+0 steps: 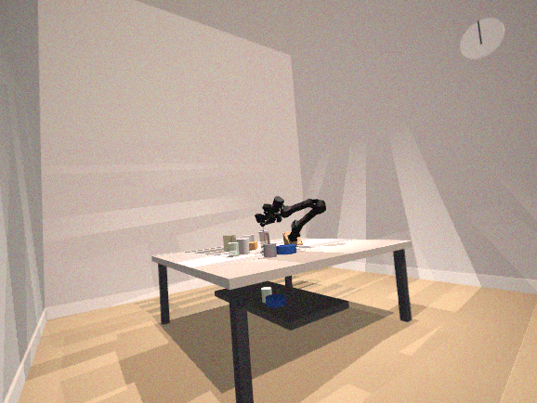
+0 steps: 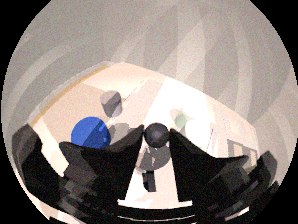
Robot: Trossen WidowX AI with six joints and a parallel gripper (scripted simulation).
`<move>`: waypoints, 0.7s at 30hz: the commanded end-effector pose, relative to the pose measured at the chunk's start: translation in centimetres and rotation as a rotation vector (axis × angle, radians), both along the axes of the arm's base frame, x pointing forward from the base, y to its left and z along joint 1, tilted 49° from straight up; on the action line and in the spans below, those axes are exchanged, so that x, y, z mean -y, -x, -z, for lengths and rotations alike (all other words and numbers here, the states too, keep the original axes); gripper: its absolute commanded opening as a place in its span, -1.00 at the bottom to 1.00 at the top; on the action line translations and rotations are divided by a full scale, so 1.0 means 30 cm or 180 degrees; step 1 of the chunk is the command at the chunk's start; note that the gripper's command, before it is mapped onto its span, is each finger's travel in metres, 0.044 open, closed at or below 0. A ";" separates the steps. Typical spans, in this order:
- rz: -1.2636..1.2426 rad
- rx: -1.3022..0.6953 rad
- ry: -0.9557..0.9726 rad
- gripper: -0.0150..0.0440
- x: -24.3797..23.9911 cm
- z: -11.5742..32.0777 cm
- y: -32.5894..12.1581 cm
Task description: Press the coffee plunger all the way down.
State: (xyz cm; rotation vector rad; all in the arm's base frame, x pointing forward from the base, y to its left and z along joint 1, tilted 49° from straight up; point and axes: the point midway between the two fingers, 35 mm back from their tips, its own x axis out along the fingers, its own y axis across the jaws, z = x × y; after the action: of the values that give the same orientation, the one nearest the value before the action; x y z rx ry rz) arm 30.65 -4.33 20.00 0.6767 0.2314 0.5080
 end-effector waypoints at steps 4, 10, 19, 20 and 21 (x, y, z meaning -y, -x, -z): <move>-0.0053 -0.0075 -0.0073 -0.10 -0.035 0.030 -0.006; -0.0054 -0.0074 -0.0073 -0.10 -0.034 0.029 -0.010; -0.0054 -0.0073 -0.0073 -0.10 -0.031 0.031 -0.013; -0.0055 -0.0073 -0.0073 -0.10 -0.031 0.031 -0.013; -0.0055 -0.0073 -0.0073 -0.10 -0.031 0.031 -0.013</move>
State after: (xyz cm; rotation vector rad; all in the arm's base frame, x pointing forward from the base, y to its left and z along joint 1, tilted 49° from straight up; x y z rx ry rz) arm 30.99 -3.69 19.32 0.6914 0.2410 0.5099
